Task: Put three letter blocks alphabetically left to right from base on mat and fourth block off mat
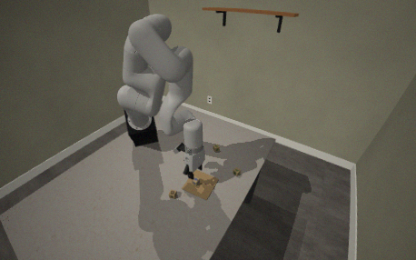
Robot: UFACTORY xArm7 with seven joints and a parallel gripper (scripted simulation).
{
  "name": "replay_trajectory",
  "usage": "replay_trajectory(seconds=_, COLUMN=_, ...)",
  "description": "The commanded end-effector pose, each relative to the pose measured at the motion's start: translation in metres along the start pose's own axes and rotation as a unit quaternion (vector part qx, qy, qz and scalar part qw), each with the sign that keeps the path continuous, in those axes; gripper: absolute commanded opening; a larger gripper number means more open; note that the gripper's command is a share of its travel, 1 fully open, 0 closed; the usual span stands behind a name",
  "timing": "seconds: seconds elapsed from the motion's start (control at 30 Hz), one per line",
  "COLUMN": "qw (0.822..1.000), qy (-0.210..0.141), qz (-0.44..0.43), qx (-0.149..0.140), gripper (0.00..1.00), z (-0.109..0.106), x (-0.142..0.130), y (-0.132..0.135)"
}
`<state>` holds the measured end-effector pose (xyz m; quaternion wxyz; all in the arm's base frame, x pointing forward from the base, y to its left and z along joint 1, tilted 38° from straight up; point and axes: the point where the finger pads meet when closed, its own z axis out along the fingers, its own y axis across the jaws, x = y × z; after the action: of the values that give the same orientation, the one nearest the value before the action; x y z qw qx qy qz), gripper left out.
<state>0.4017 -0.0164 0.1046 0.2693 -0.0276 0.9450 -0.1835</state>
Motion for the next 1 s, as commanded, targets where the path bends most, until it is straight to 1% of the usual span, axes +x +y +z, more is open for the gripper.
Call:
replay_trajectory(seconds=0.0, qw=1.0, qy=-0.002, qz=0.0, qx=0.001, gripper=0.69, z=0.007, x=-0.001, y=0.0)
replay_trajectory(seconds=0.53, qw=1.0, qy=-0.002, qz=0.0, qx=0.001, gripper=0.69, z=0.028, x=-0.001, y=0.0)
replay_trajectory(seconds=0.97, qw=1.0, qy=-0.002, qz=0.0, qx=0.001, gripper=0.69, z=0.036, x=-0.001, y=0.0)
